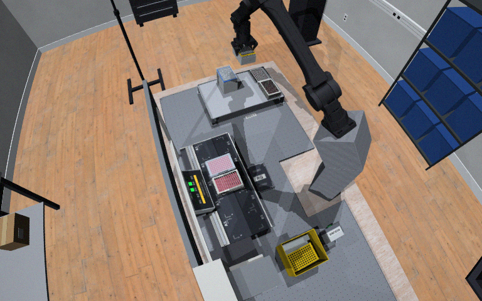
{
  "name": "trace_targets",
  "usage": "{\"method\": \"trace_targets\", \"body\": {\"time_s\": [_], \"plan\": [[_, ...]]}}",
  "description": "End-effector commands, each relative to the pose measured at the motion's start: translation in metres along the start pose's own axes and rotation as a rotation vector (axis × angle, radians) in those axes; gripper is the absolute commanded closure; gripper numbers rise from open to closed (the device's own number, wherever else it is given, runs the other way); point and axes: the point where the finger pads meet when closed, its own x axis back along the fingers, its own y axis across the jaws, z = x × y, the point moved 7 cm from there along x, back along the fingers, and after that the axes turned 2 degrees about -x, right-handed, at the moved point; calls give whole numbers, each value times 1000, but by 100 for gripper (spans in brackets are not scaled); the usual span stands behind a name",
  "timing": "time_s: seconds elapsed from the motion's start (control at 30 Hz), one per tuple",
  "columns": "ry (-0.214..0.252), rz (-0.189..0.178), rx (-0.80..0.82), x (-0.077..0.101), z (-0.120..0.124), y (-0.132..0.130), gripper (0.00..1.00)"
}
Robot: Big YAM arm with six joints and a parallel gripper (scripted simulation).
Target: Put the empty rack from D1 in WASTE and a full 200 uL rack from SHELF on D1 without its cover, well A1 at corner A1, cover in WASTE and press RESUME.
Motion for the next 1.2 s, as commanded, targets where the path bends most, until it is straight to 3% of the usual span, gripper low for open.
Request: {"method": "trace_targets", "body": {"time_s": [0.0,0.5,0.6,0.77,0.93,1.17], "plan": [[-49,6,14,34,-12,-2,100],[-82,3,28,70,-23,5,100],[-63,5,20,63,-19,0,100],[-80,4,28,80,-22,4,100],[-52,7,16,66,-16,-2,100],[-49,7,15,65,-15,-1,100]]}}
